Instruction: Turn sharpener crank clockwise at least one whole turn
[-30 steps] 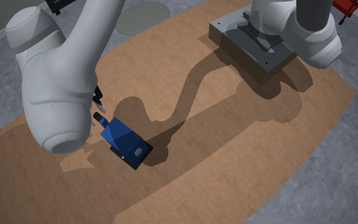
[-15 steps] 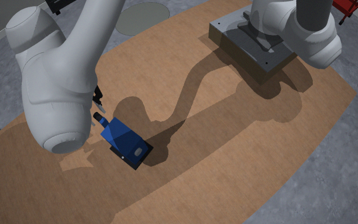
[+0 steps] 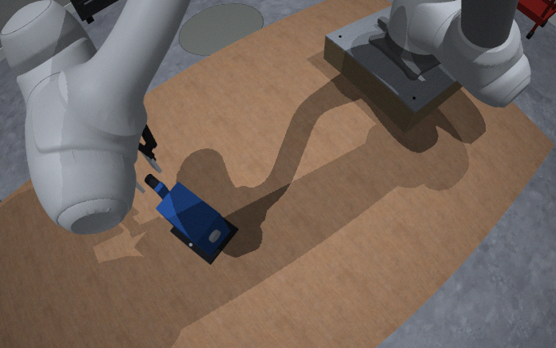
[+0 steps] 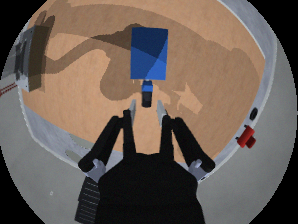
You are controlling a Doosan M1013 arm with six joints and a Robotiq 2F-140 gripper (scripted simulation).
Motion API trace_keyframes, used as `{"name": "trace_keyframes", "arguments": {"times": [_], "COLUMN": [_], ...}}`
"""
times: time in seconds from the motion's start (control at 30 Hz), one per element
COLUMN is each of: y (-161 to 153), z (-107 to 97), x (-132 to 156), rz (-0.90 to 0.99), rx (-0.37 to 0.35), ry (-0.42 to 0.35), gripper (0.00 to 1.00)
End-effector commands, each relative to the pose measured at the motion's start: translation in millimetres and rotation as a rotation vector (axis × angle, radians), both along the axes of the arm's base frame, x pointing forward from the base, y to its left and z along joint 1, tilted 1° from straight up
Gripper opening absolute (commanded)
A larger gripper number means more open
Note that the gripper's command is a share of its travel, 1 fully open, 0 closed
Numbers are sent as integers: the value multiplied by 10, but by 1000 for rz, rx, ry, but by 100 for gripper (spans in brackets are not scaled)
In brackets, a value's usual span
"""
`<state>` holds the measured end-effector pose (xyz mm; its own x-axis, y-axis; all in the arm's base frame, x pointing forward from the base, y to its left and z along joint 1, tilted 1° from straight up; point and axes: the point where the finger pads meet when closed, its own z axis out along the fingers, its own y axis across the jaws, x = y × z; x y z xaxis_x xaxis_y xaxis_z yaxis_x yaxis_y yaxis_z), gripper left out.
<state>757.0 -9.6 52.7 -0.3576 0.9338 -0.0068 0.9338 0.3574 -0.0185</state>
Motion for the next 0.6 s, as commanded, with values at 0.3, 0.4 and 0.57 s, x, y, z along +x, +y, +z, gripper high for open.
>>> {"name": "trace_keyframes", "arguments": {"times": [0.3, 0.4, 0.57], "y": [4, 5, 6], "z": [257, 341, 455], "x": [4, 5, 7], "rz": [0, 0, 0], "rx": [0, 0, 0], "ry": [0, 0, 0], "gripper": [32, 32, 32]}}
